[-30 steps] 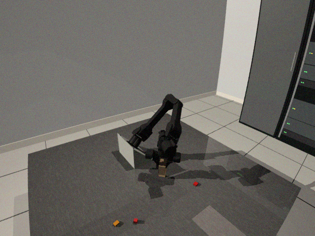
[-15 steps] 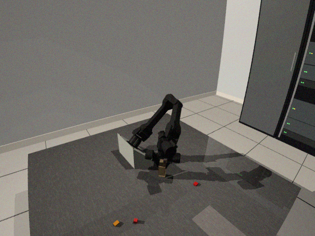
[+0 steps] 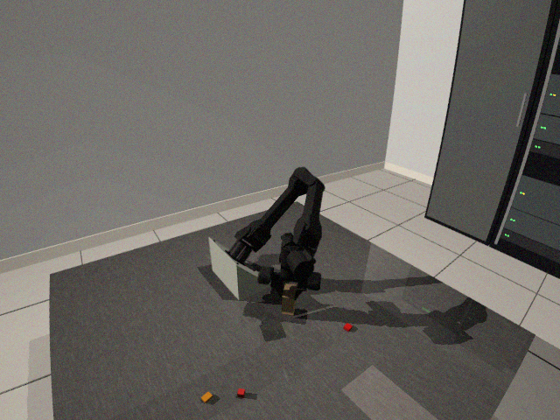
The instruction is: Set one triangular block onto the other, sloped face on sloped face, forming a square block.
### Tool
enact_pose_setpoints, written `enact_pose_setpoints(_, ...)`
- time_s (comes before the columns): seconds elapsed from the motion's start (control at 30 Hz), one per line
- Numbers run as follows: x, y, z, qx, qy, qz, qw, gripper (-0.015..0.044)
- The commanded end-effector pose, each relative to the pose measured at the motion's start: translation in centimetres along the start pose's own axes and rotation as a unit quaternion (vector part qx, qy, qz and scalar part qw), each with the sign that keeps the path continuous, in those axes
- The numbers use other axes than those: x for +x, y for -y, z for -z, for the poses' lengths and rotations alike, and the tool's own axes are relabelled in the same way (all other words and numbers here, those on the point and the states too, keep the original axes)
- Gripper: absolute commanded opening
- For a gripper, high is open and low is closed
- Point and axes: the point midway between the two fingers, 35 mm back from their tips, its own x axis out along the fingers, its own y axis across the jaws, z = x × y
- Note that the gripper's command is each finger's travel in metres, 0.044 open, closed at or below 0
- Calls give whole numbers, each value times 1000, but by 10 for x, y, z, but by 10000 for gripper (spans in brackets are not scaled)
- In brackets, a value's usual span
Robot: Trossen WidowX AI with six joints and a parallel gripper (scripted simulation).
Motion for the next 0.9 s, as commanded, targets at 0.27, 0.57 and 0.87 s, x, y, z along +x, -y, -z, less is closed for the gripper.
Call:
enact_pose_setpoints(0.27,6,1,-3,2,1,2,1000,0)
enact_pose_setpoints(0.57,12,1,-5,2,1,2,1000,0)
enact_pose_setpoints(0.87,17,1,-8,2,1,1,1000,0)
